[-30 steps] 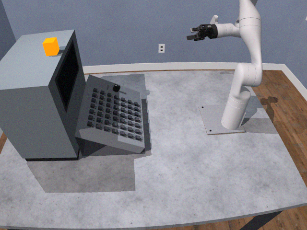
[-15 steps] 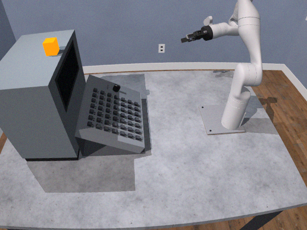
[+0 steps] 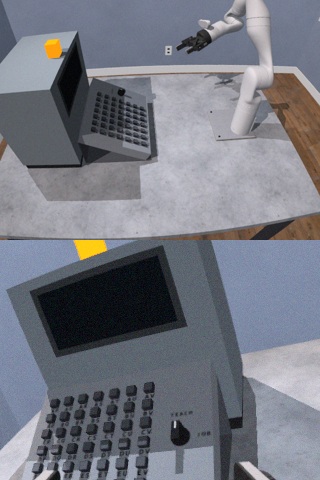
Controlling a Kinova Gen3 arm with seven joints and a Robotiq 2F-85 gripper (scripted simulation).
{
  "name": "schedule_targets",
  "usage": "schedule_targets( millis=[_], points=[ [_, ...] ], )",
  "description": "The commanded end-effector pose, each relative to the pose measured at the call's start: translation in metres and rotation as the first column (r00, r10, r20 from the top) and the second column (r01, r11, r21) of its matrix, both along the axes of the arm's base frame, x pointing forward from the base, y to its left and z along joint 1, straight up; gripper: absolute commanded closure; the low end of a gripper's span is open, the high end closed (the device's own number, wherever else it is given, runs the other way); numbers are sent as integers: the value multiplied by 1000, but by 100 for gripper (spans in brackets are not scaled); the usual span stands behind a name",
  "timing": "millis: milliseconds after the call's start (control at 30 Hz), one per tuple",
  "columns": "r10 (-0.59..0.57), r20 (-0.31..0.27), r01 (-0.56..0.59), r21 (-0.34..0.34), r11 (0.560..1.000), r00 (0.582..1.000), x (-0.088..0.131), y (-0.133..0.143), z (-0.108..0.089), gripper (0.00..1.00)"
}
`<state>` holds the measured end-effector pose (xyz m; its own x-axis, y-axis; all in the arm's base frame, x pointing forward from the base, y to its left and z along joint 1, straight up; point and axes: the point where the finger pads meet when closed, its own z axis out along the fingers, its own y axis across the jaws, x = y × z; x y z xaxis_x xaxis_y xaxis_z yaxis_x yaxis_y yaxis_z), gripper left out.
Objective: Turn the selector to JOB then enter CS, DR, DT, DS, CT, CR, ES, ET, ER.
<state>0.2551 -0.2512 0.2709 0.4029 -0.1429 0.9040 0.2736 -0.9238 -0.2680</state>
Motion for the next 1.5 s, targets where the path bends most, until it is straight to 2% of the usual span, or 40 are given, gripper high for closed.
schedule_targets(
  millis=[0, 67, 200, 367, 567, 633, 867, 1000, 1100, 1133, 1200, 1467],
  points=[
    [76, -28, -79, -146, 986, 997, 24, 23, -6, 0],
    [76, -28, -79, -146, 986, 997, 24, 23, -6, 0],
    [172, -75, -186, -303, 935, 982, 49, 51, -13, 0],
    [261, -141, -297, -453, 840, 955, 77, 81, -20, 0],
    [341, -231, -410, -594, 692, 911, 107, 114, -27, 0],
    [341, -231, -410, -594, 692, 911, 107, 114, -27, 0],
    [402, -349, -519, -711, 475, 847, 143, 152, -37, 0],
    [418, -413, -563, -749, 349, 809, 161, 172, -41, 0],
    [423, -448, -583, -763, 278, 788, 171, 183, -44, 0],
    [424, -457, -588, -766, 259, 782, 173, 186, -44, 0],
    [424, -457, -588, -766, 259, 782, 173, 186, -44, 0],
    [423, -515, -614, -777, 137, 745, 190, 203, -48, 0]
  ],
)
